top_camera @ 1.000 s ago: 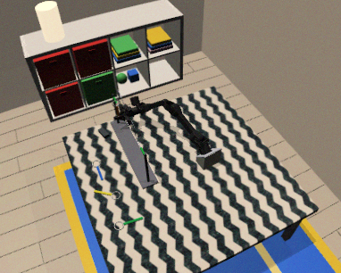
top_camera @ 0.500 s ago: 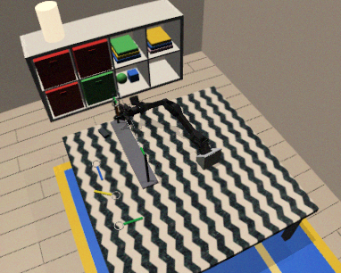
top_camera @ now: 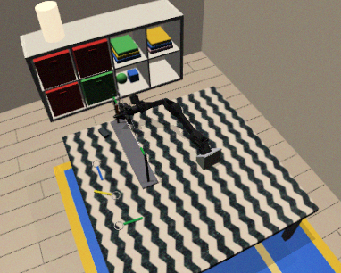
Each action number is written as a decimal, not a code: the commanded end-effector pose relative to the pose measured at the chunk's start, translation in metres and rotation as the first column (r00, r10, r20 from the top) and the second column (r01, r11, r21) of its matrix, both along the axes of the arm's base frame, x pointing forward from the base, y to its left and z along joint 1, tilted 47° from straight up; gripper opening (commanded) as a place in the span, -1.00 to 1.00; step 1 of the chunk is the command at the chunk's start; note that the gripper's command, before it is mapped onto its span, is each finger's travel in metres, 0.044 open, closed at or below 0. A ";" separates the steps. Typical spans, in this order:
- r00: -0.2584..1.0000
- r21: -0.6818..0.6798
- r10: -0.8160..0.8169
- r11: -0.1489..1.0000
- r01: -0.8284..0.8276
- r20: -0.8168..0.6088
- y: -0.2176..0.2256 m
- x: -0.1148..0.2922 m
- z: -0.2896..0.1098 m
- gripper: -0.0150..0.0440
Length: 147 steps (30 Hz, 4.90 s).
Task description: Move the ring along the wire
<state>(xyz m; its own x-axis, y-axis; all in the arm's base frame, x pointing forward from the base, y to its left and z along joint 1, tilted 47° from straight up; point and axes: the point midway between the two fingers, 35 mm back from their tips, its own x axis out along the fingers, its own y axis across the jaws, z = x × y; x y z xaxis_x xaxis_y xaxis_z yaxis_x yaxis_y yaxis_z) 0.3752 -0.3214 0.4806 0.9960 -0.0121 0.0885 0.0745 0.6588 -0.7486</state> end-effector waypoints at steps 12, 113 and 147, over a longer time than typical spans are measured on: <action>1.000 -0.007 -0.004 1.000 0.004 0.003 0.001 -0.001 0.003 -1.00; 0.890 0.869 0.237 0.414 0.271 -0.390 0.200 -0.053 -0.073 -1.00; 0.881 0.967 0.401 0.046 0.252 -0.249 0.253 -0.054 -0.043 -1.00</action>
